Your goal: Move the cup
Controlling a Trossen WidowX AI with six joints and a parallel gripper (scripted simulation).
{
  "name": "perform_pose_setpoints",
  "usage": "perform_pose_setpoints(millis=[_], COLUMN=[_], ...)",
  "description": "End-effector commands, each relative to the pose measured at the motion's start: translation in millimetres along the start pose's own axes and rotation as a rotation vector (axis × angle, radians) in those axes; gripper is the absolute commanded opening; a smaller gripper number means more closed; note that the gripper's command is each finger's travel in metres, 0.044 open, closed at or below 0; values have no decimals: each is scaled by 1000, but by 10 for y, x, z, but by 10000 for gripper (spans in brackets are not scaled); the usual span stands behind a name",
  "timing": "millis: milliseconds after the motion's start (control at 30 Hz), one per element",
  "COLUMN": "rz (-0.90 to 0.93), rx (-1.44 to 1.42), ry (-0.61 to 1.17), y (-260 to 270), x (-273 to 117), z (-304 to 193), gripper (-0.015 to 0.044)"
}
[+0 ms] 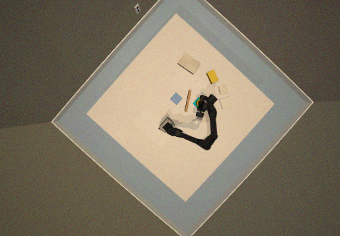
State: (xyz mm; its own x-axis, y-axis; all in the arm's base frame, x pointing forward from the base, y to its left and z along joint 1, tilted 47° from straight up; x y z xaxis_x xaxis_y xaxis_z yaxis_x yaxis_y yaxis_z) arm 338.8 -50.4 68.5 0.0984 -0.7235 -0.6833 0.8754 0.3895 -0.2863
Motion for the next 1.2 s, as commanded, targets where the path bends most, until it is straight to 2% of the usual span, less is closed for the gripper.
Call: perform_pose_setpoints(millis=[0, 133, 1167], rz=[0, 0, -1], rx=[1, 1, -3], ry=[0, 0, -1], y=[-1, -1, 17], x=[-2, -2, -370], z=[1, 1, -9], gripper=[53, 147, 147])
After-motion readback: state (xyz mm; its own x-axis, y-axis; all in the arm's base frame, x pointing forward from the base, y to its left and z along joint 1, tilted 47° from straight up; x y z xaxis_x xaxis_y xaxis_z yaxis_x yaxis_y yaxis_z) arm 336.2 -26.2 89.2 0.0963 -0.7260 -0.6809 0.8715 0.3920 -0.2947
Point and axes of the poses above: the point midway between the two fingers, 35 mm back from their tips, its own x axis out along the fingers, its own y axis across the jaws, z = x × y, the point moved 2 cm from there along -x, back along the fingers, and after that the axes turned 5 degrees about x, right-handed, at the moved point
